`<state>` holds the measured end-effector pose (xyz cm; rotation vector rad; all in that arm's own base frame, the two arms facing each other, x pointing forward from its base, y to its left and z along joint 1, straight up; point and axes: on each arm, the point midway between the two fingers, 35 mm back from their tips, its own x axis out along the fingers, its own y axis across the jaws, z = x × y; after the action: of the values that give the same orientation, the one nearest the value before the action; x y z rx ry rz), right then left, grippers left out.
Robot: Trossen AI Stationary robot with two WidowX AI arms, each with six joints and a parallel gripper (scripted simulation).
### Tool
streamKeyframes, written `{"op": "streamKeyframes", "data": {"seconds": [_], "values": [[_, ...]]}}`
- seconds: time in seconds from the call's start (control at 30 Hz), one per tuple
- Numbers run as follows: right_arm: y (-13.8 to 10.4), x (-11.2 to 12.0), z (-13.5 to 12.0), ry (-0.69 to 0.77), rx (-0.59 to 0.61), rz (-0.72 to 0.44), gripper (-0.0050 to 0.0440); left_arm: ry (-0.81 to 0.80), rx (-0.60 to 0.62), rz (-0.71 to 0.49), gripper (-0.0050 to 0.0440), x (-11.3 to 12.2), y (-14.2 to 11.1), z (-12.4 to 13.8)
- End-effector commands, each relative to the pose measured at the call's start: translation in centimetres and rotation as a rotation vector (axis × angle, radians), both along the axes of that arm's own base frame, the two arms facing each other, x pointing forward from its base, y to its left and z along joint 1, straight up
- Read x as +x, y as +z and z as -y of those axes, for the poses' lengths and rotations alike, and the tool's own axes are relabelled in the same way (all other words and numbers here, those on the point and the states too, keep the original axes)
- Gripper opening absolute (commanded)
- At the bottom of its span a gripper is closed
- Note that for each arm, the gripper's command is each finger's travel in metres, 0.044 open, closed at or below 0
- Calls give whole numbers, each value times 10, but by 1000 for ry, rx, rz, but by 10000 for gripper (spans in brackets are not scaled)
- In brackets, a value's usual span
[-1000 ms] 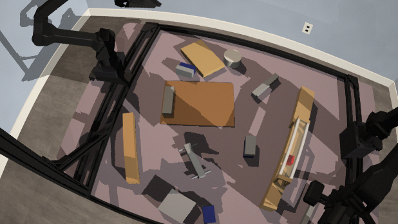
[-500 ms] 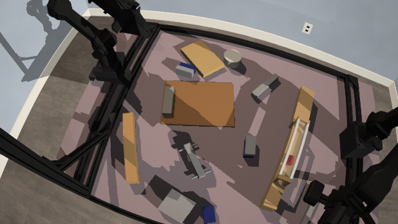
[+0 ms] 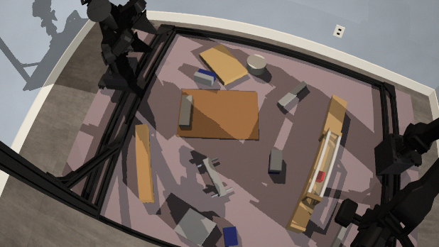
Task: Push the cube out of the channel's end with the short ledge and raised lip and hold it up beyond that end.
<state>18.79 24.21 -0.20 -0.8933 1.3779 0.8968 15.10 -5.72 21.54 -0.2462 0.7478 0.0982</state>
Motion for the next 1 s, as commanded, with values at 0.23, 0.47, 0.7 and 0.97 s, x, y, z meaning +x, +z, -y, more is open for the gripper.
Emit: {"op": "streamKeyframes", "data": {"seconds": [0.23,0.47,0.7,0.97], "values": [[0,0,1,-4,-2,0,400,-140,154,222,400,-7,17,15],[0,0,1,-4,-2,0,400,-321,171,506,400,-19,49,41],[-1,0,1,-4,-2,0,376,-366,158,573,400,-23,57,48],[-15,0,0,-4,-2,0,232,-366,158,573,400,-23,57,48]]}}
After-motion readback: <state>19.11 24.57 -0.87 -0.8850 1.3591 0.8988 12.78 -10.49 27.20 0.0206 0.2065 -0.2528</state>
